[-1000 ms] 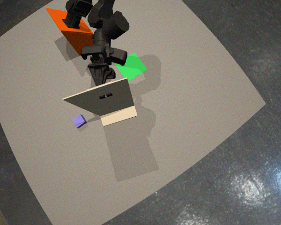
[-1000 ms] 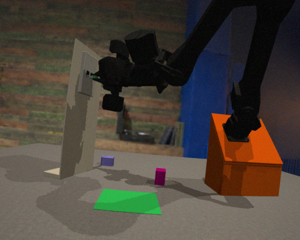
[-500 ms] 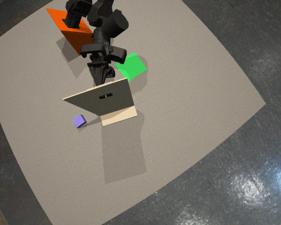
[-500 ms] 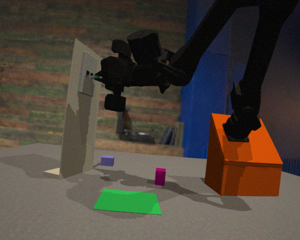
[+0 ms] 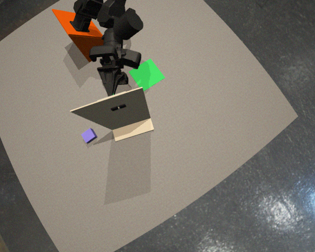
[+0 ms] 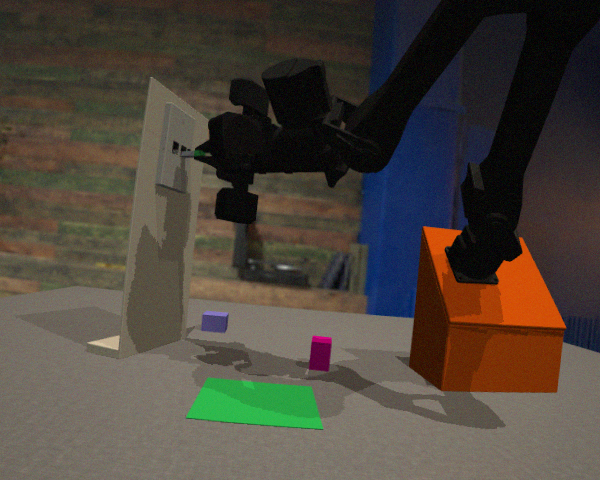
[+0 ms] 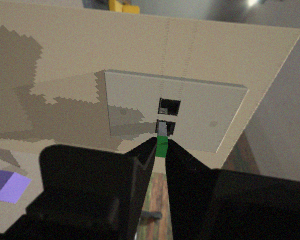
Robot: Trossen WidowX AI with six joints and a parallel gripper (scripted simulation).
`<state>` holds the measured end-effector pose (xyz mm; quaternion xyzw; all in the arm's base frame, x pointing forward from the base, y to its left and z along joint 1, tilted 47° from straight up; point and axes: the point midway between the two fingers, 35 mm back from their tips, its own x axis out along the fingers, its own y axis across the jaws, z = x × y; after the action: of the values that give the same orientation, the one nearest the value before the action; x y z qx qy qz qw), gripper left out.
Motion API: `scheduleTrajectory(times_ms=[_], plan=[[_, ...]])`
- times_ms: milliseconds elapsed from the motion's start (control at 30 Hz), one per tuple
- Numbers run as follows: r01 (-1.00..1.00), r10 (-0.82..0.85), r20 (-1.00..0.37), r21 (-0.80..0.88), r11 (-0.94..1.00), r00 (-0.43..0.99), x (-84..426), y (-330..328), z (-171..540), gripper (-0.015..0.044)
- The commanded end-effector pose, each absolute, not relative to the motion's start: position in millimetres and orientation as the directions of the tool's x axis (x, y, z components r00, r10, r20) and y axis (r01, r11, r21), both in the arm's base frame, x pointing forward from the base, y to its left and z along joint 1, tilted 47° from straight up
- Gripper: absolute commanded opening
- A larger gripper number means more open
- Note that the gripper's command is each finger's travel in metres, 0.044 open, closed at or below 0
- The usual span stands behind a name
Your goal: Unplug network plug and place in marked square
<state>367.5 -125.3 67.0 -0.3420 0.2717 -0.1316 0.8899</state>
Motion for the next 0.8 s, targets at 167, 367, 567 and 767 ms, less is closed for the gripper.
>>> scheduleTrajectory(times_ms=[167, 367, 567, 767], plan=[[0.043, -0.417, -0.395, -0.682, 0.730, 0.819, 362, -123, 68, 0.0000], [0.043, -0.417, -0.395, -0.682, 0.730, 0.819, 359, -122, 69, 0.0000], [0.043, -0.417, -0.395, -0.682, 0.730, 0.819, 356, -122, 69, 0.0000], [0.043, -0.417, -0.395, -0.682, 0.730, 0.819, 353, -121, 70, 0.0000]])
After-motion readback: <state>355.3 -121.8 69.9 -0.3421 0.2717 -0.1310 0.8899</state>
